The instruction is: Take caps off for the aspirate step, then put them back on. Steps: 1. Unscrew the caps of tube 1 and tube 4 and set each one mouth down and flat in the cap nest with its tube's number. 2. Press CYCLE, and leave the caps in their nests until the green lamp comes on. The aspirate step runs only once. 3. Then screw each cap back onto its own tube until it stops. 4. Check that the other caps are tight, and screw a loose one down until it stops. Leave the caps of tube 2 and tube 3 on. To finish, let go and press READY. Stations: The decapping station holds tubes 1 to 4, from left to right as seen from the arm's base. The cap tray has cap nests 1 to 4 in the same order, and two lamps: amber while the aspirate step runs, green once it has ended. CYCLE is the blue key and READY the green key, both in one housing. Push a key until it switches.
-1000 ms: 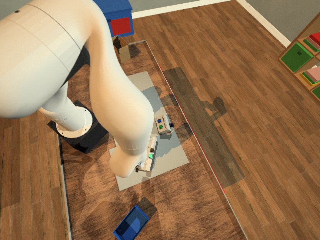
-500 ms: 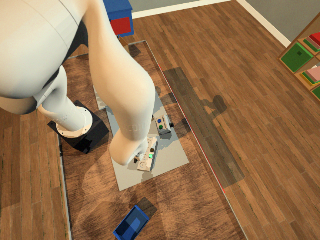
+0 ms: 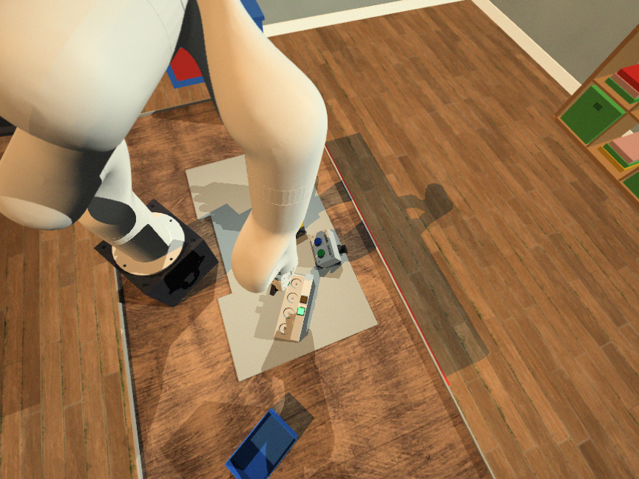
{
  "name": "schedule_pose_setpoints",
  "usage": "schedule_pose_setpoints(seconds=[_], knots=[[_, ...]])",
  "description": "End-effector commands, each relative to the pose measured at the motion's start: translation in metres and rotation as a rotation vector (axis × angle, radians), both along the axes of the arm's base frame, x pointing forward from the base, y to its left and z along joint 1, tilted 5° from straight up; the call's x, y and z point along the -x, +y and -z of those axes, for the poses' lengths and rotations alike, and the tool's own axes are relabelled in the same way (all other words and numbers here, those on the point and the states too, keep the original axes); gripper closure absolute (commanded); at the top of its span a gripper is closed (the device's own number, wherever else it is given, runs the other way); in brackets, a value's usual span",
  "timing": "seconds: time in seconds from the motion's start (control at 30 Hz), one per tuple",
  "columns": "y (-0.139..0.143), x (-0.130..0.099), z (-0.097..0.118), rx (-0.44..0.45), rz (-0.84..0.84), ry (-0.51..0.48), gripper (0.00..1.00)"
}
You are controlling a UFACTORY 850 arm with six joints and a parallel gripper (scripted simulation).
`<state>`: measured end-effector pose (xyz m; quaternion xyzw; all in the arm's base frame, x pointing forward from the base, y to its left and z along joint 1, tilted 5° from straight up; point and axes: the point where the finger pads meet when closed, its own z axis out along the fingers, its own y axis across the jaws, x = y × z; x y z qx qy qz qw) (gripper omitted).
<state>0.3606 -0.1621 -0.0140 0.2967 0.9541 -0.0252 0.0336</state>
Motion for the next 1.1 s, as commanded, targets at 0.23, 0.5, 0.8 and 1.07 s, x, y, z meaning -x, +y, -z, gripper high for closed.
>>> schedule_pose_setpoints(seconds=[0.23, 0.5, 0.8, 1.07], knots=[[0.064, -0.017, 0.003, -0.003, 0.001, -0.008, 1.0], [0.105, -0.027, 0.005, -0.003, 0.001, -0.008, 1.0], [0.153, -0.038, 0.008, -0.004, 0.001, -0.009, 1.0], [0.194, -0.048, 0.01, -0.004, 0.001, -0.009, 1.0]])
